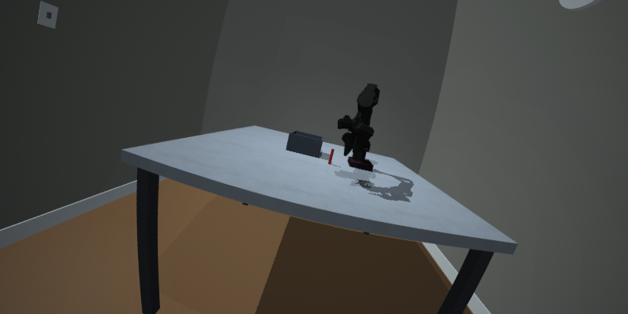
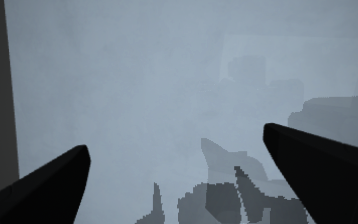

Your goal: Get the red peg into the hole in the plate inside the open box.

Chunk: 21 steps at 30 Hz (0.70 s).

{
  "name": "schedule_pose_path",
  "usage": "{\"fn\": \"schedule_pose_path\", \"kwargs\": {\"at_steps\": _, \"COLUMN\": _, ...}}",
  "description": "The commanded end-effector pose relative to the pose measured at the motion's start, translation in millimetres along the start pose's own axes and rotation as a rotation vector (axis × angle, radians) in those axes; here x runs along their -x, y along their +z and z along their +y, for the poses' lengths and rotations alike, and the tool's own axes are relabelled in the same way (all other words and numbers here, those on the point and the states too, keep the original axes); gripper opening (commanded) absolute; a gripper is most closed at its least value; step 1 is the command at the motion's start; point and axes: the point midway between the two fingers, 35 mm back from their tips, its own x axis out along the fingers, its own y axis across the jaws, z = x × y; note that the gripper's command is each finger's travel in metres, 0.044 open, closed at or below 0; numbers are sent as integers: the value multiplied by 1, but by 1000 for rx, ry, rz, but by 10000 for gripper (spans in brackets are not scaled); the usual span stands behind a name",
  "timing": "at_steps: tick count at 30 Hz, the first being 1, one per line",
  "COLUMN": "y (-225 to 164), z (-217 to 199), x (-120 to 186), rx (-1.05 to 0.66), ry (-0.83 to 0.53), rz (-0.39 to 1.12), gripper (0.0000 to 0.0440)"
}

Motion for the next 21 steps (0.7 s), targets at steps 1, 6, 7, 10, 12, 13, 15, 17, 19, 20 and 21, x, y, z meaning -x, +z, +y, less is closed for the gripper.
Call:
{"fn": "schedule_pose_path", "kwargs": {"at_steps": 1, "y": 13, "z": -44, "x": 14, "rx": -70, "ry": -118, "rz": 43, "gripper": 440}}
{"fn": "schedule_pose_path", "kwargs": {"at_steps": 6, "y": 23, "z": -87, "x": 33, "rx": -193, "ry": -238, "rz": 84, "gripper": 440}}
{"fn": "schedule_pose_path", "kwargs": {"at_steps": 7, "y": 24, "z": -95, "x": 36, "rx": -220, "ry": -260, "rz": 90, "gripper": 440}}
{"fn": "schedule_pose_path", "kwargs": {"at_steps": 10, "y": 26, "z": -117, "x": 46, "rx": -302, "ry": -324, "rz": 108, "gripper": 440}}
{"fn": "schedule_pose_path", "kwargs": {"at_steps": 12, "y": 27, "z": -131, "x": 51, "rx": -358, "ry": -366, "rz": 118, "gripper": 440}}
{"fn": "schedule_pose_path", "kwargs": {"at_steps": 13, "y": 27, "z": -138, "x": 54, "rx": -386, "ry": -386, "rz": 122, "gripper": 440}}
{"fn": "schedule_pose_path", "kwargs": {"at_steps": 15, "y": 27, "z": -151, "x": 58, "rx": -440, "ry": -424, "rz": 130, "gripper": 440}}
{"fn": "schedule_pose_path", "kwargs": {"at_steps": 17, "y": 26, "z": -163, "x": 62, "rx": -491, "ry": -460, "rz": 135, "gripper": 440}}
{"fn": "schedule_pose_path", "kwargs": {"at_steps": 19, "y": 24, "z": -174, "x": 64, "rx": -538, "ry": -494, "rz": 139, "gripper": 440}}
{"fn": "schedule_pose_path", "kwargs": {"at_steps": 20, "y": 24, "z": -179, "x": 65, "rx": -560, "ry": -509, "rz": 140, "gripper": 440}}
{"fn": "schedule_pose_path", "kwargs": {"at_steps": 21, "y": 23, "z": -185, "x": 66, "rx": -581, "ry": -524, "rz": 141, "gripper": 440}}
